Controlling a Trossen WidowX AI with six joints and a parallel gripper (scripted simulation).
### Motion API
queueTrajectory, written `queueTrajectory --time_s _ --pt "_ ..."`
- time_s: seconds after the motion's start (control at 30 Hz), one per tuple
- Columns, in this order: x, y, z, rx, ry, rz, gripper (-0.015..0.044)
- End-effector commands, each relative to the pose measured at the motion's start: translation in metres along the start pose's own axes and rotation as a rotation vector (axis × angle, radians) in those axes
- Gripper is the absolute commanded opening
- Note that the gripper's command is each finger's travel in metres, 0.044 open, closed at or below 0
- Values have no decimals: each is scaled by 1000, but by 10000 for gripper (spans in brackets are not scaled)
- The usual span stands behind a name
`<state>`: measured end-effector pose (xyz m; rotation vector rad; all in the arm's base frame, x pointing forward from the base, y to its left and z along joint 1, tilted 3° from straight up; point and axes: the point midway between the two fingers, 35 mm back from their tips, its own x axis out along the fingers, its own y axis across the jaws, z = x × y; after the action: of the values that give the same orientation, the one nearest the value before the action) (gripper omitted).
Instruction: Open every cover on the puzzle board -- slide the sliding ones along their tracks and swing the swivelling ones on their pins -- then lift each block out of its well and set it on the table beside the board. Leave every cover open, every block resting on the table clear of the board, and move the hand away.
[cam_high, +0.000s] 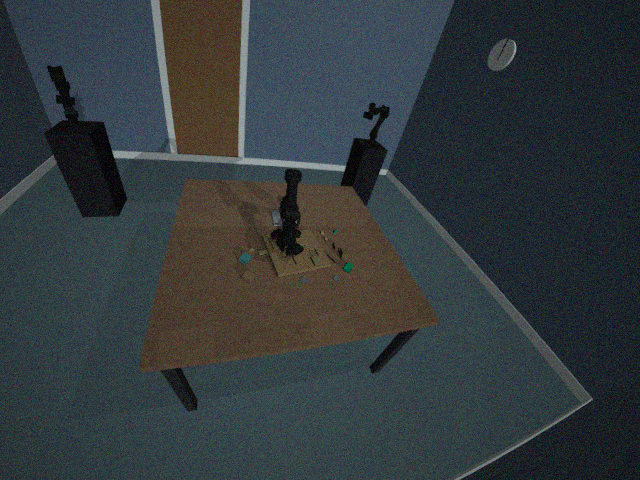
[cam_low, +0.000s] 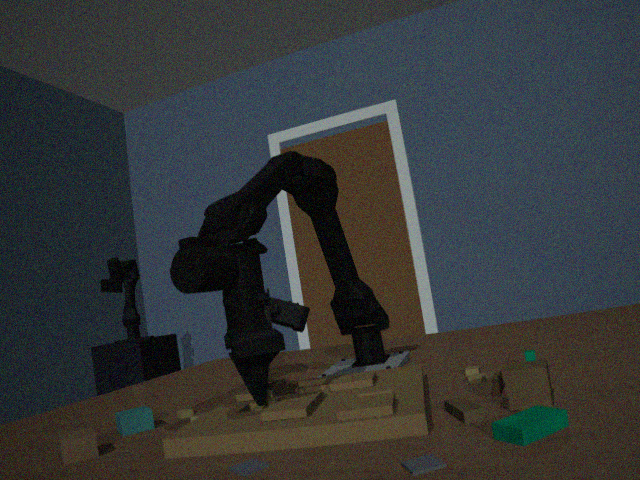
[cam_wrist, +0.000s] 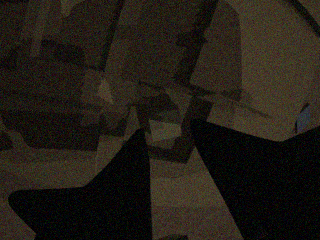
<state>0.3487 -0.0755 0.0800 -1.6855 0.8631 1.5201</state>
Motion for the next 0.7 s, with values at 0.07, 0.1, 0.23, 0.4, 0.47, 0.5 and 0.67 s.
queueTrajectory --time_s 0.07,0.1,0.23,0.4,0.47,0.5,0.67 --pt "3 0 0 1 1 1 144" --pt "4 0 0 1 1 1 144" --pt "7 0 0 1 1 1 144" --pt "12 0 0 1 1 2 144" --pt "12 0 0 1 1 2 144" --pt "12 0 0 1 1 2 144" --pt "10 0 0 0 2 -2 110"
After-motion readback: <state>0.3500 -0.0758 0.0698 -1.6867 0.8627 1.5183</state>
